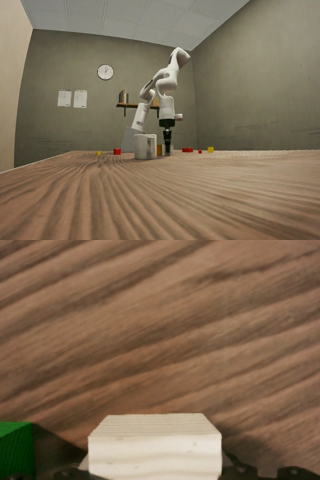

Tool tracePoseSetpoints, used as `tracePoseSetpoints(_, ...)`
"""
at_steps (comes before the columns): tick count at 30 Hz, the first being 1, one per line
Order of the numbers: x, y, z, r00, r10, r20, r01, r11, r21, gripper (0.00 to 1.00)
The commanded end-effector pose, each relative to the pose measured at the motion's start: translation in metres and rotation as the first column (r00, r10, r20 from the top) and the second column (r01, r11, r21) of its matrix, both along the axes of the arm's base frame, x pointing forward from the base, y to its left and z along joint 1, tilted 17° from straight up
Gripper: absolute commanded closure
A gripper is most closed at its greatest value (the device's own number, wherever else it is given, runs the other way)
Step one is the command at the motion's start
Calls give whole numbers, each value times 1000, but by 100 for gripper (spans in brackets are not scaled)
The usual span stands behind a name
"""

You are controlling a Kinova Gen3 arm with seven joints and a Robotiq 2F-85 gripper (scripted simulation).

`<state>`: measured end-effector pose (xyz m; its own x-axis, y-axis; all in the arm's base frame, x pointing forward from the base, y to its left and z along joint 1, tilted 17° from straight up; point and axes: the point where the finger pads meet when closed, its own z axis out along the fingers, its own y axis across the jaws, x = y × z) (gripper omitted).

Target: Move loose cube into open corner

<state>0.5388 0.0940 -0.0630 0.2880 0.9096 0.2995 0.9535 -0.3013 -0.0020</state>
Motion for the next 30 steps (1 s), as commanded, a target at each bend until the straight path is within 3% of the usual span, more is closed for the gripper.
tracePoseSetpoints(1,5,0,1,1000,2,12,-2,1000,0,90)
tracePoseSetpoints(22,5,0,1,1000,2,12,-2,1000,0,90)
tracePoseSetpoints(23,5,0,1,1000,2,12,-2,1000,0,17)
tracePoseSetpoints(30,5,0,1,1000,2,12,-2,1000,0,17)
